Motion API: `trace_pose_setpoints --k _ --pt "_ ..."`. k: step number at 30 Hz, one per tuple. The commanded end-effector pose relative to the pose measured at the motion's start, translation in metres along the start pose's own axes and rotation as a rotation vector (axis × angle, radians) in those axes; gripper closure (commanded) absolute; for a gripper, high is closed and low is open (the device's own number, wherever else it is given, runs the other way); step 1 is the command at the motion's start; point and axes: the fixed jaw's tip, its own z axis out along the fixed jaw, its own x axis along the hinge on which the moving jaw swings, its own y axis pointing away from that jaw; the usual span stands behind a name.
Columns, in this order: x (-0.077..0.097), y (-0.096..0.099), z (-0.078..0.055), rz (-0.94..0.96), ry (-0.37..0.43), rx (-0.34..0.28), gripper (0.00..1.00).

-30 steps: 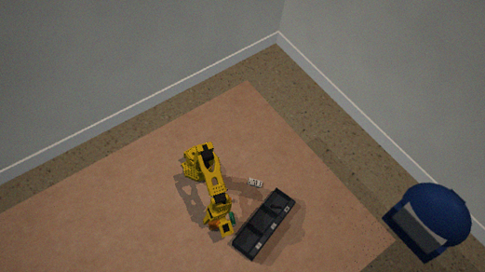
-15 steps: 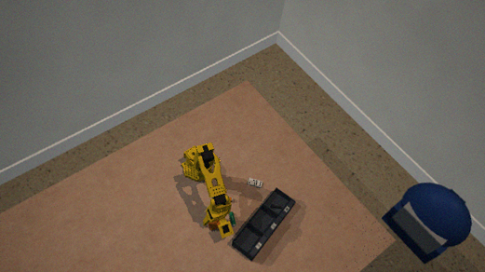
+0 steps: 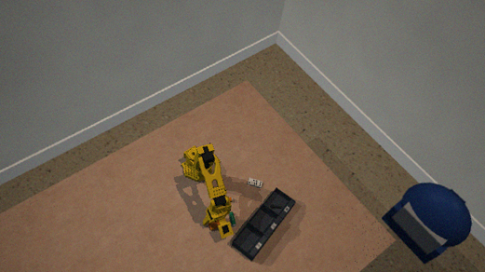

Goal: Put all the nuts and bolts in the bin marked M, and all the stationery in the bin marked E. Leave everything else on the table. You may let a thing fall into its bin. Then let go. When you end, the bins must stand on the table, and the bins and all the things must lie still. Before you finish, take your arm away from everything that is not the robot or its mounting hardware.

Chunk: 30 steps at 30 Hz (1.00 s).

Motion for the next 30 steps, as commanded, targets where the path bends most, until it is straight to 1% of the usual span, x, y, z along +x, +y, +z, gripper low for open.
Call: trace_pose_setpoints --k 1,10,18,20,30 --pt "-0.0029 -0.0016 -0.0023 0.002 -0.023 0.0 0.65" --pt "-0.0029 -0.0016 -0.0023 0.002 -0.023 0.0 0.66" --pt "-0.0029 -0.0016 -0.0023 0.002 -0.023 0.0 0.72" --pt "-0.0029 -0.0016 -0.0023 0.002 -0.023 0.0 0.72" --pt "-0.0029 -0.0016 -0.0023 0.002 -0.023 0.0 0.86"
